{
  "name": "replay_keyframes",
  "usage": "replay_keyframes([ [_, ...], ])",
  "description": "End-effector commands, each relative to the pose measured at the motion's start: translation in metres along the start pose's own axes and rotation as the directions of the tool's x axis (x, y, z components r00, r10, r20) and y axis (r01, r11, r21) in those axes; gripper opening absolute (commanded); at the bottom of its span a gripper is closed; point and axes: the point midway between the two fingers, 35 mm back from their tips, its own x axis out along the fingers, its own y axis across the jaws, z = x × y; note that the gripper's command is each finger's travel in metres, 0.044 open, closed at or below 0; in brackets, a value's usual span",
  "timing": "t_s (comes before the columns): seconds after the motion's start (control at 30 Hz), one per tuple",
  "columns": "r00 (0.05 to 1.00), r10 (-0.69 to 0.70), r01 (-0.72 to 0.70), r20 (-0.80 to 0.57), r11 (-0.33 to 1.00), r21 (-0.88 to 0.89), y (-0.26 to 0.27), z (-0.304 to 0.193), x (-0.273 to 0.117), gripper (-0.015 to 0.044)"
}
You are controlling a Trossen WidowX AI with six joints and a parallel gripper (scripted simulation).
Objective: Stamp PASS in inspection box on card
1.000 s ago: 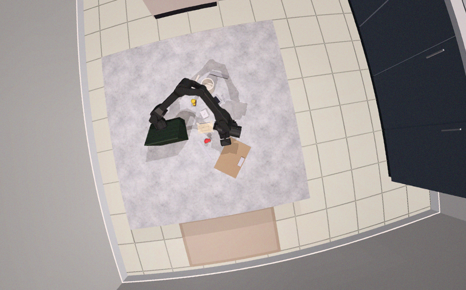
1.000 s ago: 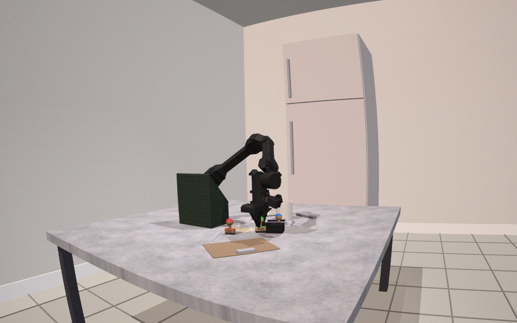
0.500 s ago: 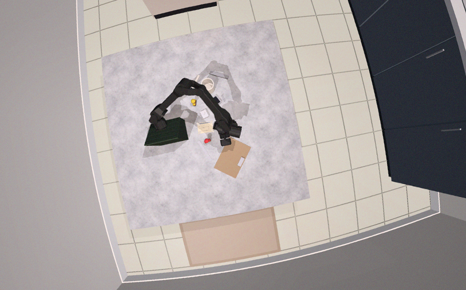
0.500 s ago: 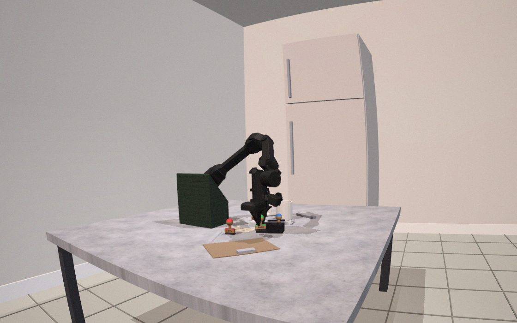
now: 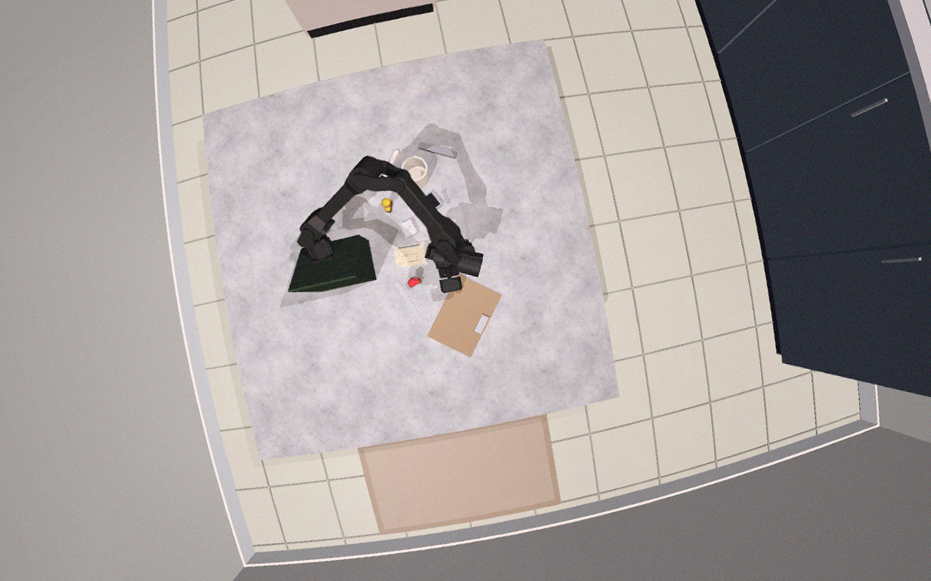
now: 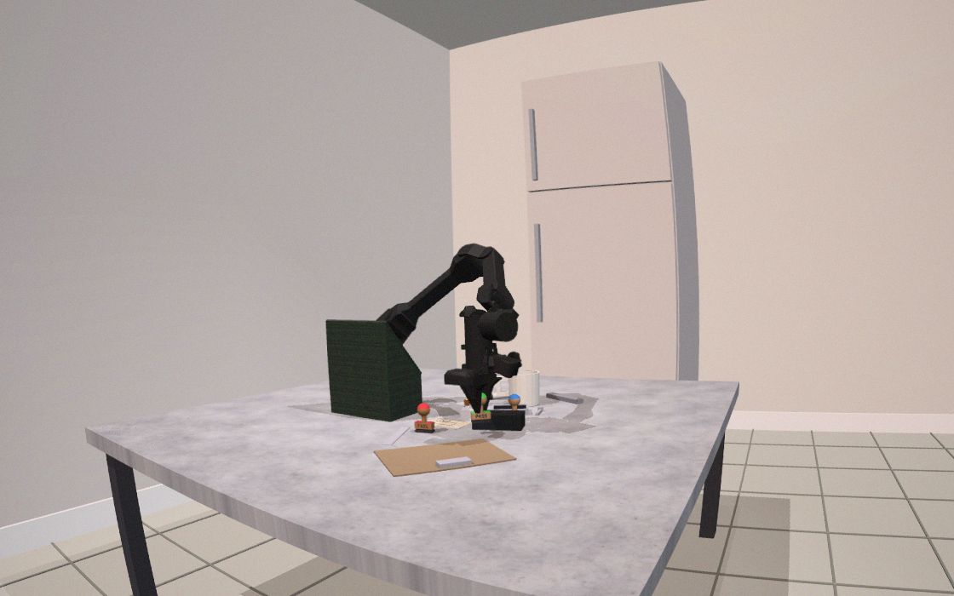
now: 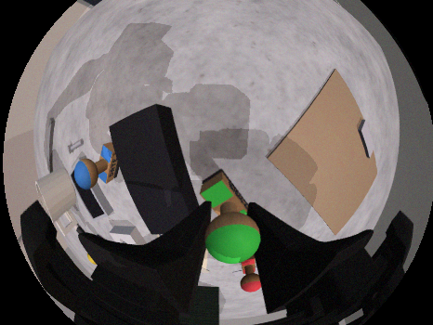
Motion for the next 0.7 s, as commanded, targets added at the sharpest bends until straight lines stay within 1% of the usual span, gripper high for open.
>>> replay_keyframes([
  [0.0,1.0,-0.005,0.005,-0.003,1.0,-0.003,-0.0005,-0.0002,-0.0018,0.0],
  [0.67,1.0,-0.008,0.008,-0.001,1.0,-0.003,-0.0007,-0.0001,-0.0117,0.0],
])
